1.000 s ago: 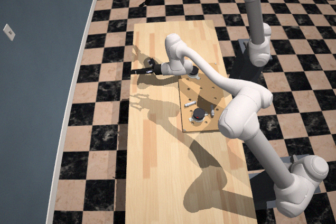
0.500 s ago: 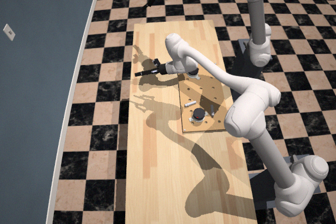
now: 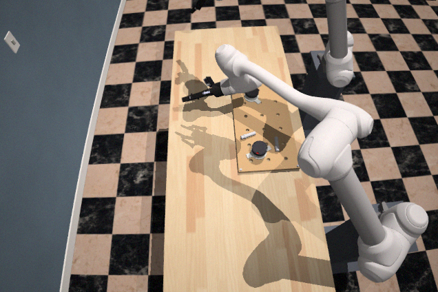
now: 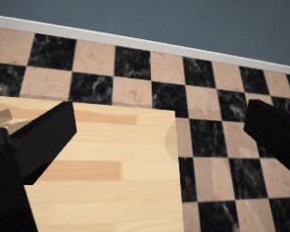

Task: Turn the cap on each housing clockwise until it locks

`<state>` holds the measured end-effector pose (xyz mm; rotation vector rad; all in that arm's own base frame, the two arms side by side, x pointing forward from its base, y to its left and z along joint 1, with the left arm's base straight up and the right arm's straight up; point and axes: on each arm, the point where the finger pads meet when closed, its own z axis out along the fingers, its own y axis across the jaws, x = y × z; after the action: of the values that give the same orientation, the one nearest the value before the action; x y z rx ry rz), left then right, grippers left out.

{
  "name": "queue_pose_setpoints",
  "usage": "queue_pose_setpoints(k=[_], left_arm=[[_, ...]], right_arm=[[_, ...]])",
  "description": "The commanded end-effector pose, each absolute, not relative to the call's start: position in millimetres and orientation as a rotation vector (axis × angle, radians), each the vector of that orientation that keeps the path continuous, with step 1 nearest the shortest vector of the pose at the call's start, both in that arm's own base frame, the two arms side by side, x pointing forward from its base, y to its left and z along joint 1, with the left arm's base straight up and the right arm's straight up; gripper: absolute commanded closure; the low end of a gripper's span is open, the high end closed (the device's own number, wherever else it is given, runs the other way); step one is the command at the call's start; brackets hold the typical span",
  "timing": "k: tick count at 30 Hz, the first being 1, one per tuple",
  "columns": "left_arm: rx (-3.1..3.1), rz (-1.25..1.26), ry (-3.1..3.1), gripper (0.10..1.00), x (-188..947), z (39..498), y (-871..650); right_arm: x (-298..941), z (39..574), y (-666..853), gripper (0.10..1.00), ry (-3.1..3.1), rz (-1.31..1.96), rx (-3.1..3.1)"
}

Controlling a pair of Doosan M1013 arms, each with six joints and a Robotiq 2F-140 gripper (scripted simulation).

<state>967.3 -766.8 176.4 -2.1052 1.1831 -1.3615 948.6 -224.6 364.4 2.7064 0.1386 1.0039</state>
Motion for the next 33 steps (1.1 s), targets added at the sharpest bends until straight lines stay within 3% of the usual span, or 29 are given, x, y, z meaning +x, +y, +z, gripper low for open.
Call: queue_pose_setpoints(k=[1,33], left_arm=[[-2.113,-1.281,1.226,0.759,948,176,-760],[-2.101,-0.775,1.461,0.759,835,155,-717]], right_arm=[[939,364,-217,0.098,0.134,0.976,2.725],[865,354,-161,0.098,0.102,0.746,2.861]])
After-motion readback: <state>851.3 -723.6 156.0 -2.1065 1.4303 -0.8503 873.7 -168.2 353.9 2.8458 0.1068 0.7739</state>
